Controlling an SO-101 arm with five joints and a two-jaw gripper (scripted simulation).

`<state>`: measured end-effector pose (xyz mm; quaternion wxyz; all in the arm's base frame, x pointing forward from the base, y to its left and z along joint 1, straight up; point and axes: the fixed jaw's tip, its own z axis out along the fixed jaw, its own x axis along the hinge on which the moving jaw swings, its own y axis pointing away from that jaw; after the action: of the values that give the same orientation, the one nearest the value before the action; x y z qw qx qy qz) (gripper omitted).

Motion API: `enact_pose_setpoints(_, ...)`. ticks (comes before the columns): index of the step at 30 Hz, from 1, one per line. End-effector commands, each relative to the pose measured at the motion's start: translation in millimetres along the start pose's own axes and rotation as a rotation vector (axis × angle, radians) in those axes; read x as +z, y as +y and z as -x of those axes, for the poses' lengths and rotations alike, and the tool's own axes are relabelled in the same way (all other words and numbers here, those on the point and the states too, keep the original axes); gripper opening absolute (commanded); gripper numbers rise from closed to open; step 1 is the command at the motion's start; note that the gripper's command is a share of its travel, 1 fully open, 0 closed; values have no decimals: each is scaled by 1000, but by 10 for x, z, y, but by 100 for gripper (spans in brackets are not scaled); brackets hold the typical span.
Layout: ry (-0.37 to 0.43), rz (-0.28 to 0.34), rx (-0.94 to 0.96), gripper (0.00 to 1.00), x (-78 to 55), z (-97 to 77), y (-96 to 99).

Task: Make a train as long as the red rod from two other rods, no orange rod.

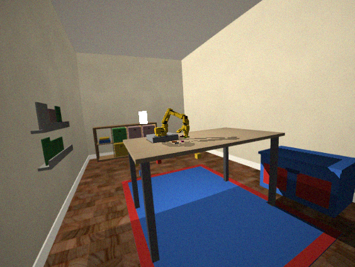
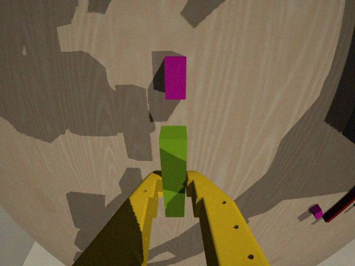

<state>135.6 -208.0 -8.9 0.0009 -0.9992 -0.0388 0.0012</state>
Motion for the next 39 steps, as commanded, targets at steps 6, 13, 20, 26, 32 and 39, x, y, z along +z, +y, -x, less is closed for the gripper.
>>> enact_pose_setpoints(6,-2,-6,3,0,21,25,13)
enact_pose_setpoints(13,-2,-6,3,0,25,25,13)
enact_pose_setpoints(20,-2,-6,3,0,74,24,14)
enact_pose_setpoints(26,-2,-6,3,0,122,24,14)
enact_pose_setpoints(32,-2,-6,3,0,189,25,12)
enact_pose_setpoints(39,-2,-6,3,0,222,26,11)
